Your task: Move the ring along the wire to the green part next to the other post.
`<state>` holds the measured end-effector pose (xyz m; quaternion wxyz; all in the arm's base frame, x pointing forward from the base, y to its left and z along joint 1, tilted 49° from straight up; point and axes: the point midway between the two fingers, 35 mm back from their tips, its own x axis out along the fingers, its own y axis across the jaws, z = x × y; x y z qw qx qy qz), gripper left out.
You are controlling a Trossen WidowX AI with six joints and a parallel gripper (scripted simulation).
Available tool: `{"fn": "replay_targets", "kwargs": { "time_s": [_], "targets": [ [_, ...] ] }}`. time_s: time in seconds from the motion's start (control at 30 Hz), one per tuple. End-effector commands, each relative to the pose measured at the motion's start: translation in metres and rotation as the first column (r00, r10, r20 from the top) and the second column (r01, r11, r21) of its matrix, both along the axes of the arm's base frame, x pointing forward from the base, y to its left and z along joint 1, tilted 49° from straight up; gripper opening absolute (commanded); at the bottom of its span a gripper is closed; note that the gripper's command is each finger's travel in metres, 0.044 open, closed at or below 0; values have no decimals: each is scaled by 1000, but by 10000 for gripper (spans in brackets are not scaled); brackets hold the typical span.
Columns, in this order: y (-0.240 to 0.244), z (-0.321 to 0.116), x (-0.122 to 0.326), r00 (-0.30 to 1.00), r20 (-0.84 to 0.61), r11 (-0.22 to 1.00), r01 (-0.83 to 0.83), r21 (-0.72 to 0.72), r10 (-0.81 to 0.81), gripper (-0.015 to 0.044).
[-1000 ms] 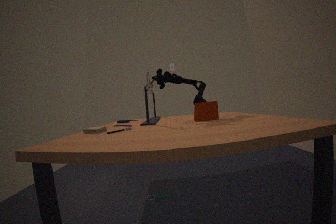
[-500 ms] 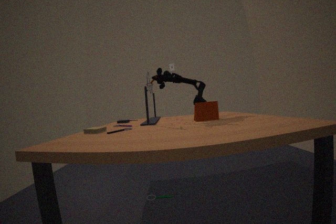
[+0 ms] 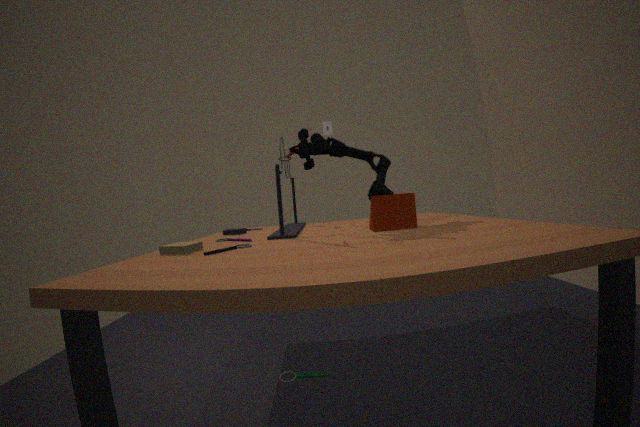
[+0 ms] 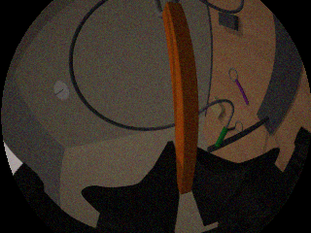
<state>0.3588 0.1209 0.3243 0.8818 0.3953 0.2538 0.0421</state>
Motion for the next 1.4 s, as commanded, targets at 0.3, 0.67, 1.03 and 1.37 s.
{"fn": "replay_targets", "kwargs": {
  "time_s": [0.3, 0.67, 1.03, 1.37],
  "targets": [
    [-3, -2, 0, 1000, 4, 987, -4, -164, 5, -150],
    [-7, -5, 0, 1000, 2, 954, -6, -300, 7, -150],
    [-11, -8, 0, 1000, -1, 900, -8, -436, 8, -150],
    [-16, -10, 0, 1000, -4, 834, -10, -551, 9, -150]
  ]
}}
